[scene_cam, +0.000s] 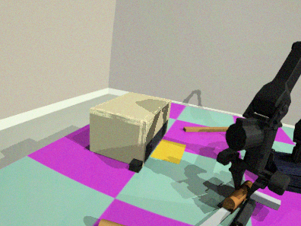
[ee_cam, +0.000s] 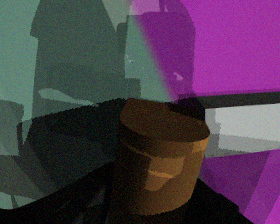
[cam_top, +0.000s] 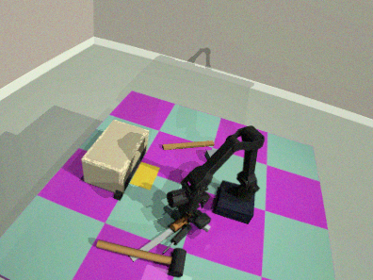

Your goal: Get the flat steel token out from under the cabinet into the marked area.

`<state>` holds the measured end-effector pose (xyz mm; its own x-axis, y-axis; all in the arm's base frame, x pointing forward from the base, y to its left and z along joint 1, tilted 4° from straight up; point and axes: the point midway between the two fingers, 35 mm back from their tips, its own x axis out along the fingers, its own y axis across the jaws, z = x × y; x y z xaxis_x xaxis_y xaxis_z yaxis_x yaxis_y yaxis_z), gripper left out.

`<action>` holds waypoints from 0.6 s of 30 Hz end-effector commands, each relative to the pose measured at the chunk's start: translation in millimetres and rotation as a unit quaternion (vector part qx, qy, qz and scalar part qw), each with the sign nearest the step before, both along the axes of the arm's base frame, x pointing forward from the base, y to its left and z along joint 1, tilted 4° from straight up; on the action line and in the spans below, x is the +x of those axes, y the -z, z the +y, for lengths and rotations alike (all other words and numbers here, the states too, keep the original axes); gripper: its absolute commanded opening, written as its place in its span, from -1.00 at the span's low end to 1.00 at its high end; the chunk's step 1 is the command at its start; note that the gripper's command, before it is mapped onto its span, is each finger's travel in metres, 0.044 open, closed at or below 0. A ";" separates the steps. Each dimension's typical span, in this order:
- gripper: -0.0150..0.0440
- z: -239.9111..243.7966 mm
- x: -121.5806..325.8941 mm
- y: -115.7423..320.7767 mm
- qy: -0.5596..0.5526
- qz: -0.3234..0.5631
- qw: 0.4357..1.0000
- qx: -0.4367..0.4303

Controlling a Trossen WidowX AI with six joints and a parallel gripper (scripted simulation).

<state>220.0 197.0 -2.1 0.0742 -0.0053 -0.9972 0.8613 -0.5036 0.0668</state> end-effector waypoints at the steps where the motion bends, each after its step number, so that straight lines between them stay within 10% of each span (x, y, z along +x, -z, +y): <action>1: -0.49 0.5 2.5 -1.0 0.028 -0.004 1.000 0.002; 18: -0.49 2.1 2.1 -0.9 0.039 -0.004 0.999 0.003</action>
<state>220.1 199.1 -1.9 0.0740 -0.0043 -0.9972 0.8118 -0.5806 0.0627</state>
